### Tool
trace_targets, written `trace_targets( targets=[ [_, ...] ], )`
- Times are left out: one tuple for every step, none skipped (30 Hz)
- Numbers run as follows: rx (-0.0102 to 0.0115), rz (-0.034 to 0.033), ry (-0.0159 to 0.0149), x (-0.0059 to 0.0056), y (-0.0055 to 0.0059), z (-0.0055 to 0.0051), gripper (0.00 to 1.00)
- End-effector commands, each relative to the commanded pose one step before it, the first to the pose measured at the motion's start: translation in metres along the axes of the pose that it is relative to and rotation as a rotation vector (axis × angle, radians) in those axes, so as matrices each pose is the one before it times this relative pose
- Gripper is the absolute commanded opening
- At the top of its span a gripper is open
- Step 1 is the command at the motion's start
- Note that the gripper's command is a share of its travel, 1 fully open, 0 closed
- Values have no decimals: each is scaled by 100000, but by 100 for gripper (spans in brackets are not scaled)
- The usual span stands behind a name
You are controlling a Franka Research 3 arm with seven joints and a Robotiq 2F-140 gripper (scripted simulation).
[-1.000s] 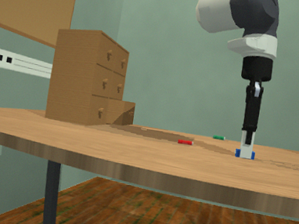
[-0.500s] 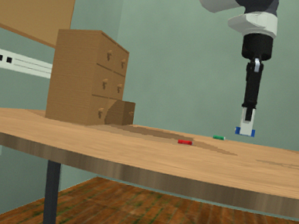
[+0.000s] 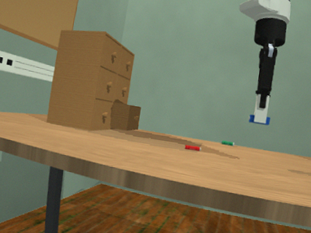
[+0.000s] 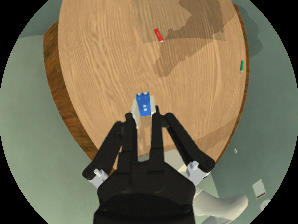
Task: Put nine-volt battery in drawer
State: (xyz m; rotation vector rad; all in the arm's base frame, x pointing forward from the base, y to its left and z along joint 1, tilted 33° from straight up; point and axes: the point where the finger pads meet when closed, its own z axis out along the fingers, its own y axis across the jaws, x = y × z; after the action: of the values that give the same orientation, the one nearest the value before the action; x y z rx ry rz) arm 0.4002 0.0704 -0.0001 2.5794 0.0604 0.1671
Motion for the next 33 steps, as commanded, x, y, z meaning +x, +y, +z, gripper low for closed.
trace_targets(
  targets=[
    [-521, -633, -690, -287, 142, -109, 22],
    [2, -26, 13, 6, 1, 1, 22],
    [15, -178, 89, 41, 6, 6, 22],
    [39, -466, 233, 107, 15, 14, 22],
    [73, -878, 439, 202, 28, 27, 22],
    [113, -1397, 700, 321, 46, 43, 22],
    [156, -2011, 1010, 461, 70, 61, 22],
    [183, -2708, 1352, 615, 105, 83, 22],
    [206, -3474, 1732, 783, 148, 106, 22],
    [194, -4301, 2127, 954, 211, 132, 22],
    [0, 0, 0, 0, 0, 0, 22],
    [91, -2475, 1223, 542, 138, 79, 22],
    [70, -2702, 1322, 582, 164, 88, 22],
    [59, -2929, 1434, 627, 188, 95, 22],
    [0, 0, 0, 0, 0, 0, 22],
    [15, -1554, 751, 326, 109, 53, 22],
    [0, 0, 0, 0, 0, 0, 22],
    [0, 0, 0, 0, 0, 0, 22],
    [10, -1612, 780, 336, 116, 55, 22],
    [5, -1670, 809, 347, 124, 56, 22],
    [-5, -1731, 833, 356, 133, 59, 22],
    [-17, -1793, 856, 364, 143, 62, 22],
    [-24, -1852, 885, 373, 151, 64, 22],
    [-34, -1913, 911, 382, 161, 66, 22],
    [-51, -1978, 931, 388, 173, 69, 22],
    [-61, -2038, 959, 397, 183, 71, 22],
    [-74, -2100, 984, 404, 194, 73, 22],
    [-92, -2167, 1004, 409, 207, 76, 22],
    [-105, -2227, 1030, 417, 218, 78, 22],
    [-123, -2293, 1052, 422, 231, 81, 22],
    [-141, -2359, 1072, 426, 244, 84, 22],
    [-157, -2420, 1098, 432, 256, 86, 22],
    [-181, -2492, 1113, 433, 272, 89, 22]
  ],
)
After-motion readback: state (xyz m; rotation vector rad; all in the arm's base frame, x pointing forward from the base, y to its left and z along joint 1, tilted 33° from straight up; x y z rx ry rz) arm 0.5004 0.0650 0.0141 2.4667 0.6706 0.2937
